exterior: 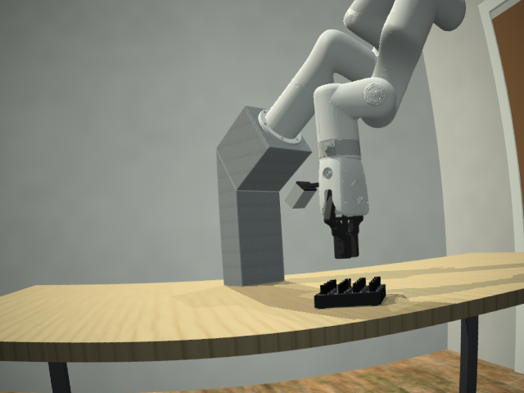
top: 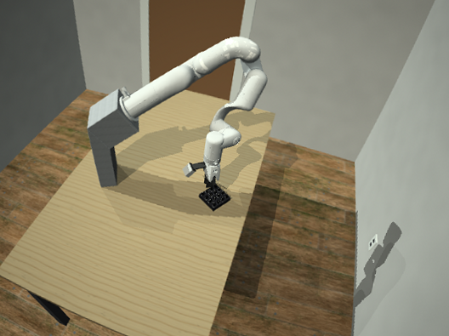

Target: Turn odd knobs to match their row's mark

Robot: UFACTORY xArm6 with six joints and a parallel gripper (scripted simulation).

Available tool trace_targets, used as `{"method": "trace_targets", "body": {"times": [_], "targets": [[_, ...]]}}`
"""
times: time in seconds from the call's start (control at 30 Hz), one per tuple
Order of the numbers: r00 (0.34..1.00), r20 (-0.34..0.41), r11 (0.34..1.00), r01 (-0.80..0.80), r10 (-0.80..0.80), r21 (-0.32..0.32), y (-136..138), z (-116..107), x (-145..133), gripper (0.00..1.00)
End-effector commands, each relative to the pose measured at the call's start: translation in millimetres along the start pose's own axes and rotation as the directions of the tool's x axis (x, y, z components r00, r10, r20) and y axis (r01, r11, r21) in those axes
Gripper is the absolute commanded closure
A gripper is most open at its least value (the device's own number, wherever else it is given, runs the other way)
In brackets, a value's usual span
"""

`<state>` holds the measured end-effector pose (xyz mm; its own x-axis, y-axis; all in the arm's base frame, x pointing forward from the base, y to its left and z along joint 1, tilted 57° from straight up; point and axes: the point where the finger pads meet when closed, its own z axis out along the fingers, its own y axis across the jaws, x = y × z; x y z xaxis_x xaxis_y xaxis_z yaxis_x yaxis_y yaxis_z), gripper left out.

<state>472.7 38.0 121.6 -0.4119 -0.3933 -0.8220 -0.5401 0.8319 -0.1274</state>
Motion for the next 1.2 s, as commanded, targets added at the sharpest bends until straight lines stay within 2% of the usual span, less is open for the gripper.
{"method": "trace_targets", "body": {"times": [0.0,0.13,0.2,0.23,0.47,0.7,0.77,0.83,0.9,1.17], "targets": [[0.988,0.008,0.988,0.155,-0.155,0.016,-0.3,-1.4,-0.2,0.81],[0.958,0.006,0.958,0.287,-0.287,0.017,-0.4,-2.4,-0.2,0.81],[0.958,0.006,0.958,0.287,-0.287,0.017,-0.4,-2.4,-0.2,0.81],[0.930,0.004,0.930,0.367,-0.367,0.017,-0.4,-3.1,-0.3,0.81],[0.830,0.000,0.830,0.558,-0.558,0.018,-0.5,-4.7,-0.4,0.81],[0.676,-0.004,0.676,0.737,-0.737,0.017,-0.5,-6.5,-0.4,0.81],[0.676,-0.004,0.676,0.737,-0.737,0.017,-0.5,-6.5,-0.4,0.81],[0.583,-0.006,0.583,0.813,-0.813,0.017,-0.6,-7.4,-0.5,0.81],[0.548,-0.007,0.547,0.837,-0.837,0.016,-0.6,-7.7,-0.5,0.81],[0.302,-0.011,0.302,0.953,-0.953,0.014,-0.6,-9.7,-0.6,0.81]]}}
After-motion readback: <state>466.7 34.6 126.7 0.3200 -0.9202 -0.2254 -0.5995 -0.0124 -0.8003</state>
